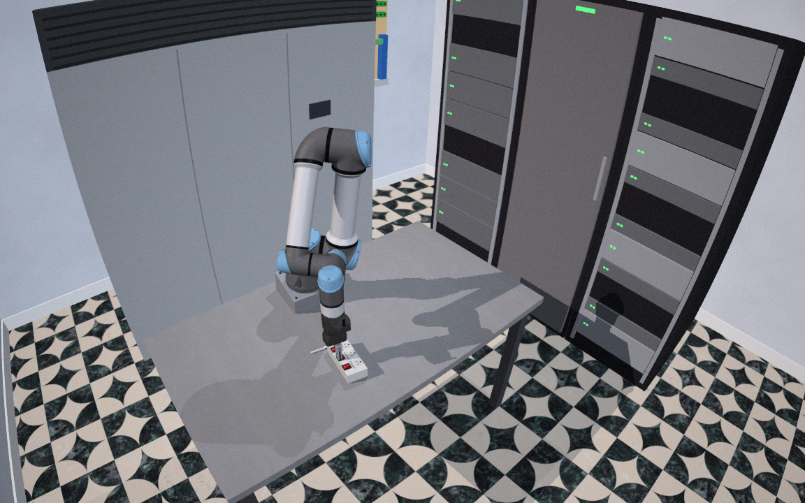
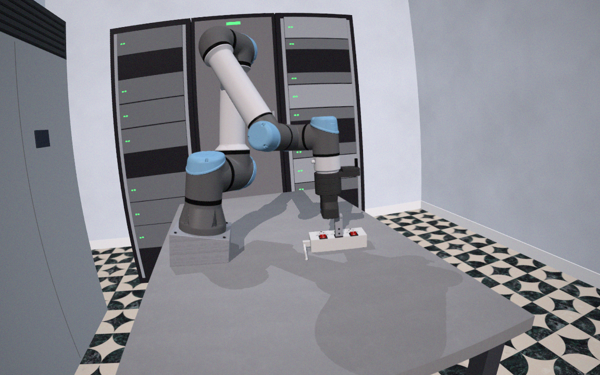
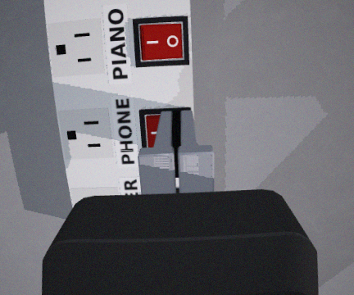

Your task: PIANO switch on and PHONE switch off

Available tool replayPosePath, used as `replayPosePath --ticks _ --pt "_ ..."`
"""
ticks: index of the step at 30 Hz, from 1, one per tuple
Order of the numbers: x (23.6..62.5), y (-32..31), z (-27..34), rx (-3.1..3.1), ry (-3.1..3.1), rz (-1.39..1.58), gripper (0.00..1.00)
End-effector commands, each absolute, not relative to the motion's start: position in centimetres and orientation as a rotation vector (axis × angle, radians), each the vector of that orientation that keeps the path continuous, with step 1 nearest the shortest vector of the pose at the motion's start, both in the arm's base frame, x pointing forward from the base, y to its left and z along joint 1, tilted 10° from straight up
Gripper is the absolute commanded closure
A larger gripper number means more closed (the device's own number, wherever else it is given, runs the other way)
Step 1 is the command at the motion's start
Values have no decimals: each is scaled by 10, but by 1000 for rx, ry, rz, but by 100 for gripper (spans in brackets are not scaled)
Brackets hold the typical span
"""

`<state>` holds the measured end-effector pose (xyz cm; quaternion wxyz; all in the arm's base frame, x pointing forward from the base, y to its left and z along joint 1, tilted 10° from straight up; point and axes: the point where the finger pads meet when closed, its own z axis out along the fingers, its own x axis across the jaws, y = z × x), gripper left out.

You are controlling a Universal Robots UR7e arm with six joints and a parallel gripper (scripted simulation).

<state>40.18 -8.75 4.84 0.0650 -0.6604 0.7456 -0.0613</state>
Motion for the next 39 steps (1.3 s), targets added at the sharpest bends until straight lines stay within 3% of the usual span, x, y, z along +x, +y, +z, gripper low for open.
replayPosePath --ticks 1,39 --pt "402 -87 47 -1992 2250 -181 100" --pt "398 -87 65 -1992 2250 -181 100"
